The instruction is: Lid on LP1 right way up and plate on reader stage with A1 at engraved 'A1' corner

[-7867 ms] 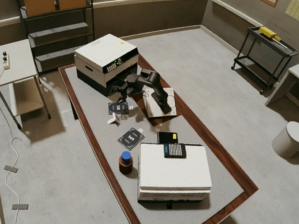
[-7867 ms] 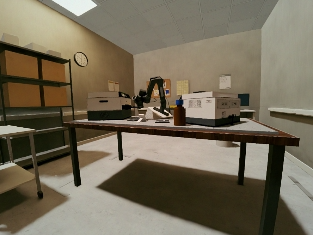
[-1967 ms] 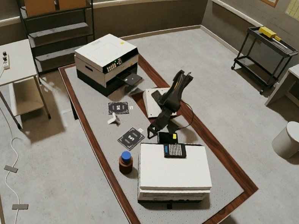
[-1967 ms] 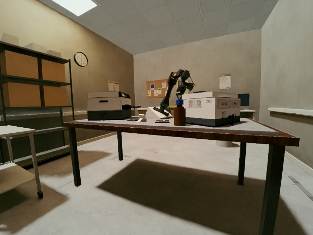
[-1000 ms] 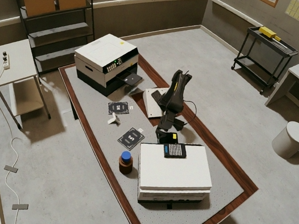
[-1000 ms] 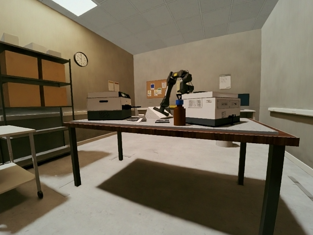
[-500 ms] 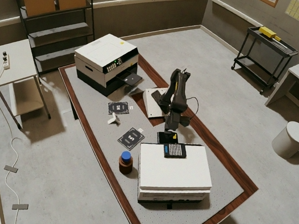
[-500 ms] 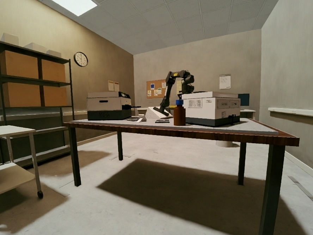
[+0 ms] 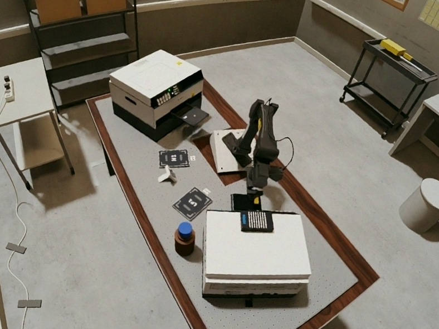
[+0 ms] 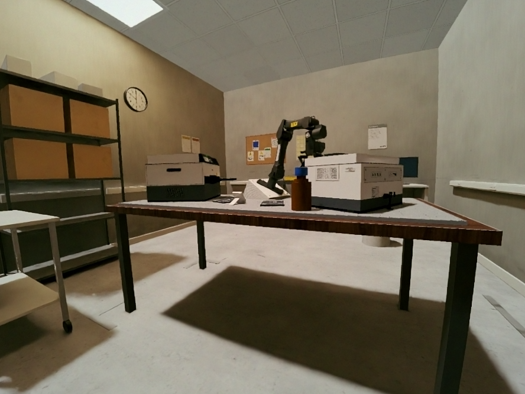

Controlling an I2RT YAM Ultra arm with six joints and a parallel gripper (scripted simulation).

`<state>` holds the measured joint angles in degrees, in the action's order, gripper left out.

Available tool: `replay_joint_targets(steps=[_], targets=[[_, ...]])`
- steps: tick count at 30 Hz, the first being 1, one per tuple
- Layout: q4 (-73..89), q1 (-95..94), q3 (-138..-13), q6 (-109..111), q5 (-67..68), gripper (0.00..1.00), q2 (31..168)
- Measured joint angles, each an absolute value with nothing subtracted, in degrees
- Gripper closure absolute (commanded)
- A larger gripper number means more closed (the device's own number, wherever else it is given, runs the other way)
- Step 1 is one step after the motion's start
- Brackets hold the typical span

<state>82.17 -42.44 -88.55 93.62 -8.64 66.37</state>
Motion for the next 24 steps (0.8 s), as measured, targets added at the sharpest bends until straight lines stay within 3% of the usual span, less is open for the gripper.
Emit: replay_joint_targets(steps=[24], targets=[[79.0, -43.6, -84.1, 93.2, -8.1, 0.0, 66.2]])
